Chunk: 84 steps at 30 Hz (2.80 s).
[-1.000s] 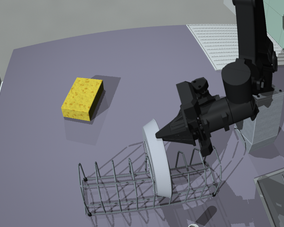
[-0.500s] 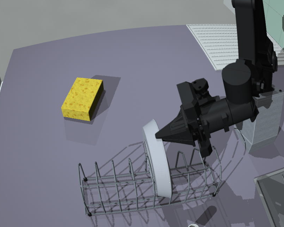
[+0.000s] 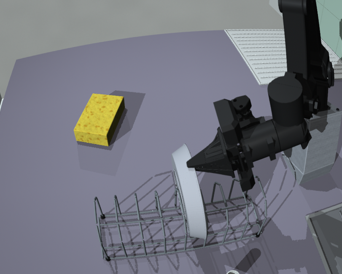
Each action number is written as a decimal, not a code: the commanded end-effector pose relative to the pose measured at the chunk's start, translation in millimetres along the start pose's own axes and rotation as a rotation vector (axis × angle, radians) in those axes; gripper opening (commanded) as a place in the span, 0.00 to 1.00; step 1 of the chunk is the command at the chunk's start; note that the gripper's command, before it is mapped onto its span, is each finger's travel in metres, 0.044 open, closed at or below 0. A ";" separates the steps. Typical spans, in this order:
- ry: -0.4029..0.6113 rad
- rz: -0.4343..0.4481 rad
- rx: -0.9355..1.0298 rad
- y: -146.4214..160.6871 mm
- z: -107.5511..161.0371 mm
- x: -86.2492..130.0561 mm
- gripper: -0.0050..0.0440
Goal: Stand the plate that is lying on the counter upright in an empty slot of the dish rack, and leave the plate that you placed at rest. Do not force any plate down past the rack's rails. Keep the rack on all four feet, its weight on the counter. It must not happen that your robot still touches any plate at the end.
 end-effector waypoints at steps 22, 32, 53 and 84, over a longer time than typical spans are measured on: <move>0.003 -0.010 0.005 -7.4 2.1 -2.4 0.10; 0.003 -0.010 0.005 -7.7 2.1 -2.7 0.10; -0.002 -0.024 0.004 -3.2 1.7 -0.7 0.10; -0.001 -0.025 0.008 4.7 0.7 2.4 1.00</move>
Point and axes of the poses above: the point midway between the two fingers, 35 mm back from their tips, its own x axis back along the fingers, its own y axis across the jaws, z = x × y, the point moved 8 cm from there along x, back along the fingers, and after that the axes turned 10 degrees about x, right-handed, at the moved point
